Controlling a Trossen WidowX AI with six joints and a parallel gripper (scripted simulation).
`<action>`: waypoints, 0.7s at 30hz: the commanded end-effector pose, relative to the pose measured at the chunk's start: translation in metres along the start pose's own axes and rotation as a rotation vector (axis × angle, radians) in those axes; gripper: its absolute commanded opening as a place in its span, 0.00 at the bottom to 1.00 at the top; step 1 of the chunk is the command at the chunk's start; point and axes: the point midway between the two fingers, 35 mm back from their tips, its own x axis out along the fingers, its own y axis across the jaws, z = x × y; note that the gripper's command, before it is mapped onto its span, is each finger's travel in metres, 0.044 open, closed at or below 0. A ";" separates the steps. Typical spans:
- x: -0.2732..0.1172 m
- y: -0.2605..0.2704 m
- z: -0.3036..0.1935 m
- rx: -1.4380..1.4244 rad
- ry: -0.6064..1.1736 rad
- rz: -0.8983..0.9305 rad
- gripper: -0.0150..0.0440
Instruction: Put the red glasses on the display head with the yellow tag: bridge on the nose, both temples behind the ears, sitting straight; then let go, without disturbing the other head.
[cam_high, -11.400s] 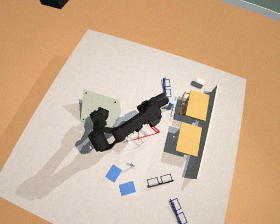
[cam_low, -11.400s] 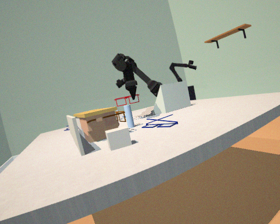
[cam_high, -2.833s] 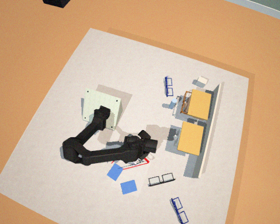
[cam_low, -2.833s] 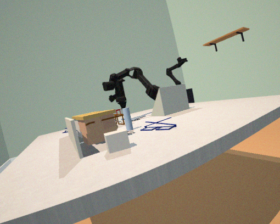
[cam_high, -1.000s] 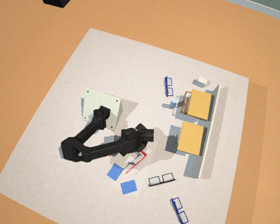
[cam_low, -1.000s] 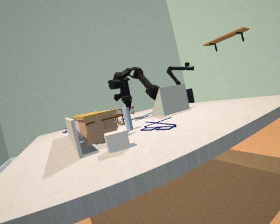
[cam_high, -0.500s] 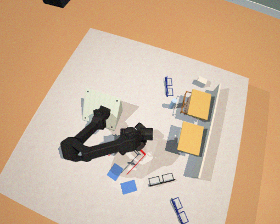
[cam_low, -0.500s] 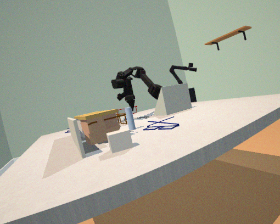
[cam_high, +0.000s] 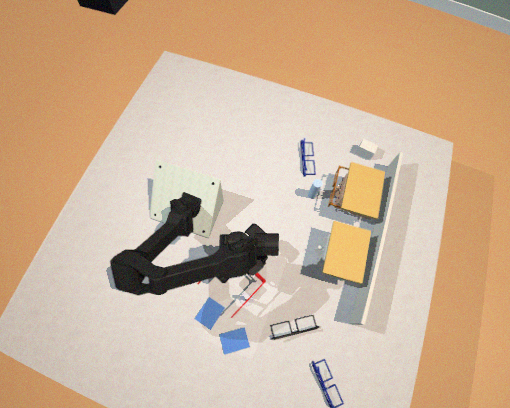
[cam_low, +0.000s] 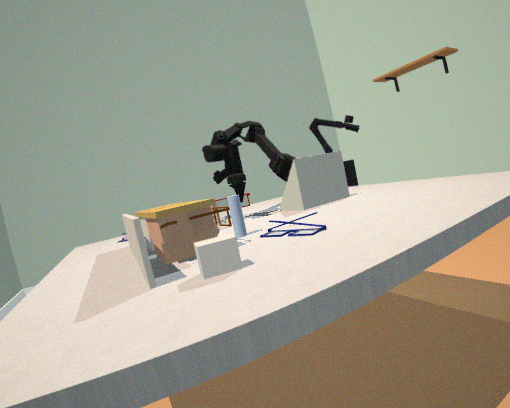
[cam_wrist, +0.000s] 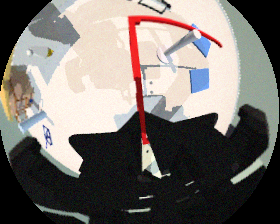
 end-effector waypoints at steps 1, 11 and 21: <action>0.000 0.000 0.002 -0.002 0.002 0.003 0.25; 0.000 0.000 0.009 -0.002 0.002 0.003 0.25; -0.037 0.002 0.012 -0.003 0.004 0.008 0.25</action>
